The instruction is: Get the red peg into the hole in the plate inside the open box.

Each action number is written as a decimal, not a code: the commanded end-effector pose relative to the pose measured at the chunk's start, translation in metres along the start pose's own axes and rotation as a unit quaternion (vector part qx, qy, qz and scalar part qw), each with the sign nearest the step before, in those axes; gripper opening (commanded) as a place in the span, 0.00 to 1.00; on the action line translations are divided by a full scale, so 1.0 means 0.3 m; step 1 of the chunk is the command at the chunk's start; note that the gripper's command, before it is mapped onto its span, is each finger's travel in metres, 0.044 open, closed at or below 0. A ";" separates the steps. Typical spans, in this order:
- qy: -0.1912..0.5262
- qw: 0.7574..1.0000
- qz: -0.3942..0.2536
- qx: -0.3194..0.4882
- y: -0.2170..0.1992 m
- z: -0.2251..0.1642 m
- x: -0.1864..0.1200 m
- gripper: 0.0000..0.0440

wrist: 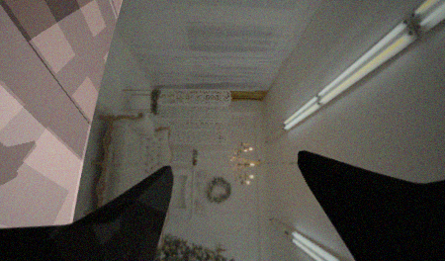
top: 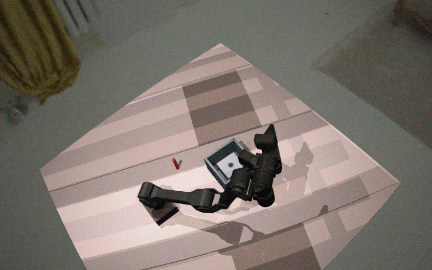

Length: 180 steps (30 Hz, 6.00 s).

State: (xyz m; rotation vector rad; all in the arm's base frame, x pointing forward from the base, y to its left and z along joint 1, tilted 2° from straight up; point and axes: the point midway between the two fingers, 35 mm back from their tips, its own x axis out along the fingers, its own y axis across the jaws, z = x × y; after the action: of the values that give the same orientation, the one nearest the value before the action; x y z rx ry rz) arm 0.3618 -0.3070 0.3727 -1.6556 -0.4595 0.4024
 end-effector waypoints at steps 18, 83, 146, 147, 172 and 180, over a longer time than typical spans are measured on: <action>0.182 0.951 0.020 -0.248 -0.310 0.035 -0.273 1.00; 0.307 0.165 0.156 -0.924 -0.967 1.235 -0.109 1.00; -0.528 -0.221 -0.055 -0.818 0.570 1.526 0.357 1.00; -0.542 -0.214 -0.057 -0.811 0.586 1.525 0.344 1.00; -0.664 -0.074 -0.032 -0.743 0.914 1.575 0.207 1.00; -0.669 -0.042 -0.024 -0.742 0.978 1.599 0.193 0.76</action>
State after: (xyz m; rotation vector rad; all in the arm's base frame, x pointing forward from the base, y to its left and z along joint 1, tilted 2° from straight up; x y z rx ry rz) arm 0.1904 0.0983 0.0253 0.6962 1.2482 -0.6792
